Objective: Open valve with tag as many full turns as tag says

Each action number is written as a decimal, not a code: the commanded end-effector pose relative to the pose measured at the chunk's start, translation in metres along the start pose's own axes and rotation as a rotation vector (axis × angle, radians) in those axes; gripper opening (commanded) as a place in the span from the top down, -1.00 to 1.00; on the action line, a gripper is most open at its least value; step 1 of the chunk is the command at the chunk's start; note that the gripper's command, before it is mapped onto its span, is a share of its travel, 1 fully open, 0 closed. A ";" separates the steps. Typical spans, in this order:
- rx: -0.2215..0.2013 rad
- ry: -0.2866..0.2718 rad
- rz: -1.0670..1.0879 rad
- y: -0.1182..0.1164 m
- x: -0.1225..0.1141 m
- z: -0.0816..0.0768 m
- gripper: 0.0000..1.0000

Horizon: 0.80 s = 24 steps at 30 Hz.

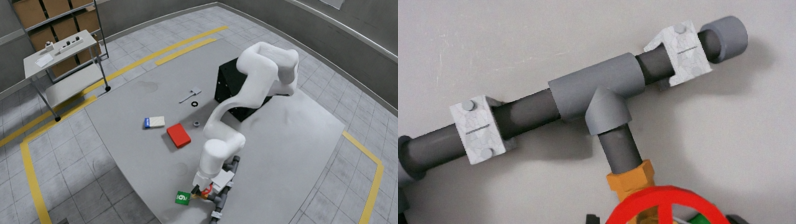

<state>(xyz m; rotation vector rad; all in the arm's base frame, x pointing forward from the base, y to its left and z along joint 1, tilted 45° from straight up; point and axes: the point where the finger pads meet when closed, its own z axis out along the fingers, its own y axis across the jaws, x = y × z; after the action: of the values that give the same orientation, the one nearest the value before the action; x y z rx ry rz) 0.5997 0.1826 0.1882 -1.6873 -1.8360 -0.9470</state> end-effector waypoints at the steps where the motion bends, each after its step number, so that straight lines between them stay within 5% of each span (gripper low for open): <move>1: -0.004 0.000 0.000 0.001 0.000 -0.002 1.00; 14: -0.004 0.000 -0.046 0.001 0.000 -0.002 1.00; 24: -0.004 -0.001 -0.297 0.001 0.000 -0.002 1.00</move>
<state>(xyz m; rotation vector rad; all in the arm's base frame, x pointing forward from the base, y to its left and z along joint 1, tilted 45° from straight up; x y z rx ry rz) 0.5999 0.1827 0.1882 -1.5195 -2.0414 -1.0279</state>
